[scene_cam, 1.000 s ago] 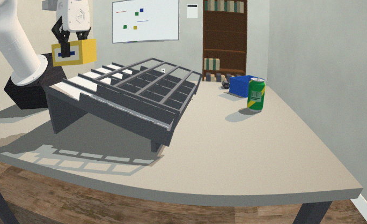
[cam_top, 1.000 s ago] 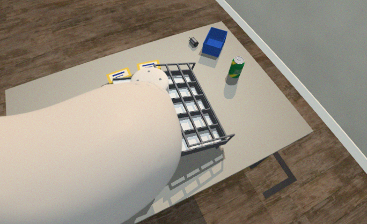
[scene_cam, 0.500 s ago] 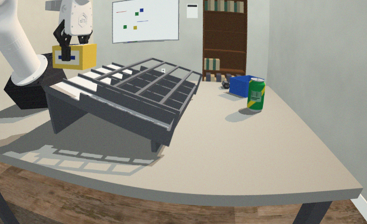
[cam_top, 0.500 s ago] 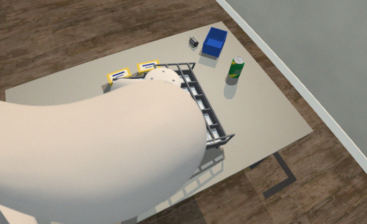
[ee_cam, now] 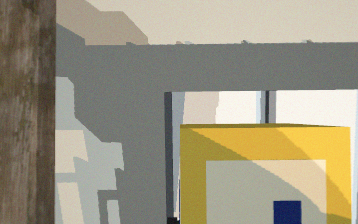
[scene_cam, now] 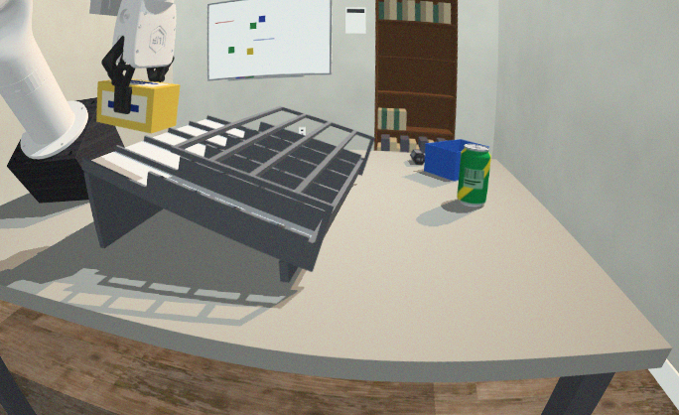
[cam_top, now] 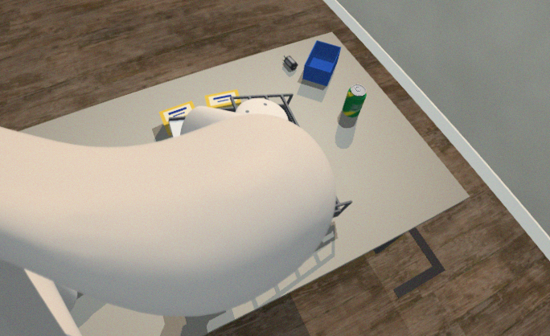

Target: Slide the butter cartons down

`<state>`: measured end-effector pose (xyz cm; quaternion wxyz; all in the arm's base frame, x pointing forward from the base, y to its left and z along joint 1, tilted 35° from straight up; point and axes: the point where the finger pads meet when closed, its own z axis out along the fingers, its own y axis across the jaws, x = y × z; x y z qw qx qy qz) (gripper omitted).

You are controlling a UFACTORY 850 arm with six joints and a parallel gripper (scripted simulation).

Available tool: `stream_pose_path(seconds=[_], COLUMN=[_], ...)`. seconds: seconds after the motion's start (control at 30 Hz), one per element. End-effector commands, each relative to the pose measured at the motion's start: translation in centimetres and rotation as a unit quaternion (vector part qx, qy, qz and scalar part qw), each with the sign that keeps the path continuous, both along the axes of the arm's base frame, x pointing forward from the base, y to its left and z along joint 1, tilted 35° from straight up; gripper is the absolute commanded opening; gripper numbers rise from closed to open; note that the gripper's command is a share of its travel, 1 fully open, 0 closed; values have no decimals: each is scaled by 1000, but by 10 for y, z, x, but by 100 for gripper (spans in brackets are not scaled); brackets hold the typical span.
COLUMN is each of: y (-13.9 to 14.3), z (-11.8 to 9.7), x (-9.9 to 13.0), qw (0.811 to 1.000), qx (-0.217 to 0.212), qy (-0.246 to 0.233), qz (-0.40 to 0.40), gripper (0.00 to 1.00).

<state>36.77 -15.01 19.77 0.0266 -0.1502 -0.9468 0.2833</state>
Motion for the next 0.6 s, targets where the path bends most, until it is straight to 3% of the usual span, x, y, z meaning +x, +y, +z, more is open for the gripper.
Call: stream_pose_path(seconds=[0.0,0.03,0.07,0.57], y=[0,0,0,0], z=[0,0,0,0], x=[1,1,0,0], qw=[1000,1000,999,999], qx=[1,1,14,14], qy=[1,1,41,41], qz=[-1,-1,-28,-28], gripper=[0,0,0,0])
